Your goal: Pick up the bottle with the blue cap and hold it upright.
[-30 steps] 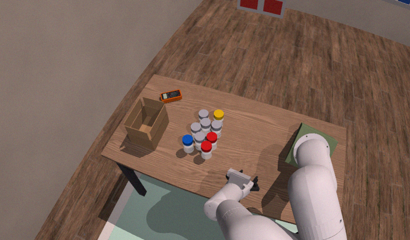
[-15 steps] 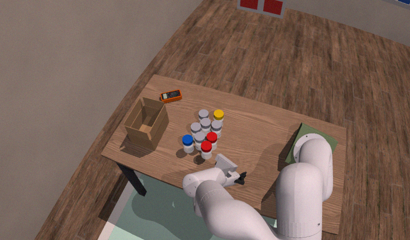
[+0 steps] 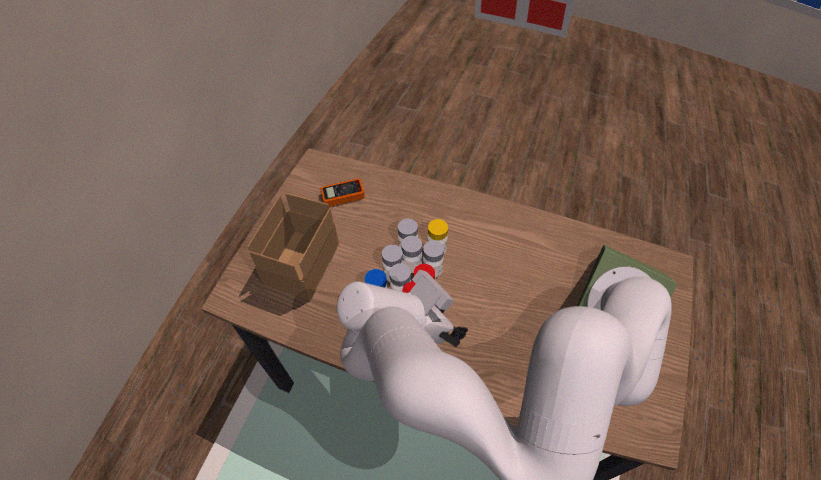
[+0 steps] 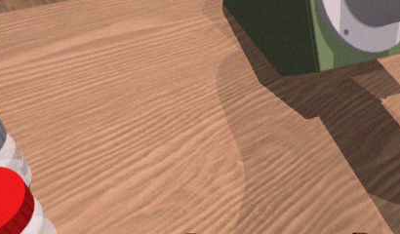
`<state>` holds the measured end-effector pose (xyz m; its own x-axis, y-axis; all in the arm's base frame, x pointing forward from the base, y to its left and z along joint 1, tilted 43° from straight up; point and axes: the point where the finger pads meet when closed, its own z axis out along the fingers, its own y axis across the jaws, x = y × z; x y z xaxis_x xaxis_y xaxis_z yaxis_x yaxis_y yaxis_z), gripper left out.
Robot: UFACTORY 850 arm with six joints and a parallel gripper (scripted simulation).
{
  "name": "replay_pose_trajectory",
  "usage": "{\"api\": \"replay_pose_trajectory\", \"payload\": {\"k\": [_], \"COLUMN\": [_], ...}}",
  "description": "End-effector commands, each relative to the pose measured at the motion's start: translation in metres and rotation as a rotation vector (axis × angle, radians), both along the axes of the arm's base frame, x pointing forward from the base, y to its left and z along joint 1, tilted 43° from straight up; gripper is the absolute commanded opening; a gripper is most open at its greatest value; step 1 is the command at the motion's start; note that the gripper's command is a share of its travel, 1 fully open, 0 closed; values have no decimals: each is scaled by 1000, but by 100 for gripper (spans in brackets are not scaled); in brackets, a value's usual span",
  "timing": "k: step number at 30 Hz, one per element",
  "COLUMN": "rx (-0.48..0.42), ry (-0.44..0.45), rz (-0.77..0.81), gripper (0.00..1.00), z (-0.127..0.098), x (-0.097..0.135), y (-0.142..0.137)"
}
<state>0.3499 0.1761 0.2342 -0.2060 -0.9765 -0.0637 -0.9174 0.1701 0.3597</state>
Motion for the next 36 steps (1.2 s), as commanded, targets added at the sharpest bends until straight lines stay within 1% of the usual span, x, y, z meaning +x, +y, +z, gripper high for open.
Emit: {"api": "replay_pose_trajectory", "payload": {"k": [1, 12, 13, 15, 16, 27, 29, 30, 32, 33, 36], "rx": [54, 205, 233, 233, 261, 411, 437, 463, 463, 487, 516], "ry": [15, 15, 11, 11, 4, -54, -69, -86, -86, -102, -124], "rz": [-45, -168, -189, -189, -210, -319, -338, -356, -356, -373, -394], "gripper": [79, 79, 79, 79, 79, 79, 79, 79, 79, 79, 79], "z": [4, 16, 18, 18, 21, 34, 37, 40, 40, 42, 46], "x": [19, 75, 85, 85, 95, 150, 159, 168, 168, 177, 187], "y": [-6, -33, -39, -39, -46, -89, -99, -108, -108, -118, -130]}}
